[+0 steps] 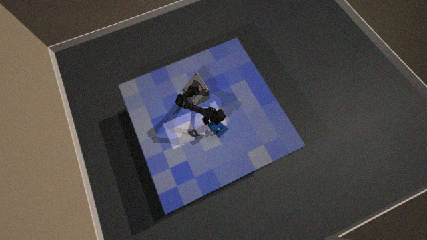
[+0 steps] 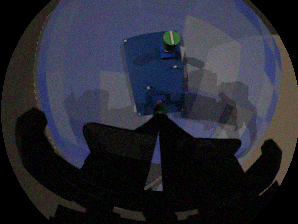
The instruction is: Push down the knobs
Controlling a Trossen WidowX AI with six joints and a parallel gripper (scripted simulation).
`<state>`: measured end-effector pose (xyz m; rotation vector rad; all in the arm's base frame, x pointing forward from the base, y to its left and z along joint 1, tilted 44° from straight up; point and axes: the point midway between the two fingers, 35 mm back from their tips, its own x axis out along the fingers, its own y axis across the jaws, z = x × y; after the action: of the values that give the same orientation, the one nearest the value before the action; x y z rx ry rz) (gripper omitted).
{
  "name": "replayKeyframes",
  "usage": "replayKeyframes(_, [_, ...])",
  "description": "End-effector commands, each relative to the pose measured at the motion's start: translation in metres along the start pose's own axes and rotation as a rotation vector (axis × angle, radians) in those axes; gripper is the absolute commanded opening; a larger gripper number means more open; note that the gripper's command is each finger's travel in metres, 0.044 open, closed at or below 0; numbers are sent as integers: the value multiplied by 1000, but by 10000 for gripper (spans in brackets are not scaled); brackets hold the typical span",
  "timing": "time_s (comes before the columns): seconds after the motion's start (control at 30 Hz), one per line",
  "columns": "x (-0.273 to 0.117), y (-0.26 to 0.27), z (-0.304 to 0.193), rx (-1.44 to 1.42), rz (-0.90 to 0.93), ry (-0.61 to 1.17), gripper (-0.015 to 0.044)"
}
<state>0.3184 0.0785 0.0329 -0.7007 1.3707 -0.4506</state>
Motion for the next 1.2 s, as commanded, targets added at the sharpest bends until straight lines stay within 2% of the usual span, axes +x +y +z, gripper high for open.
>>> replayKeyframes(0.0, [0, -1, 0, -7, -4, 0, 0])
replayKeyframes(1.17, [18, -1, 0, -6, -5, 0, 0])
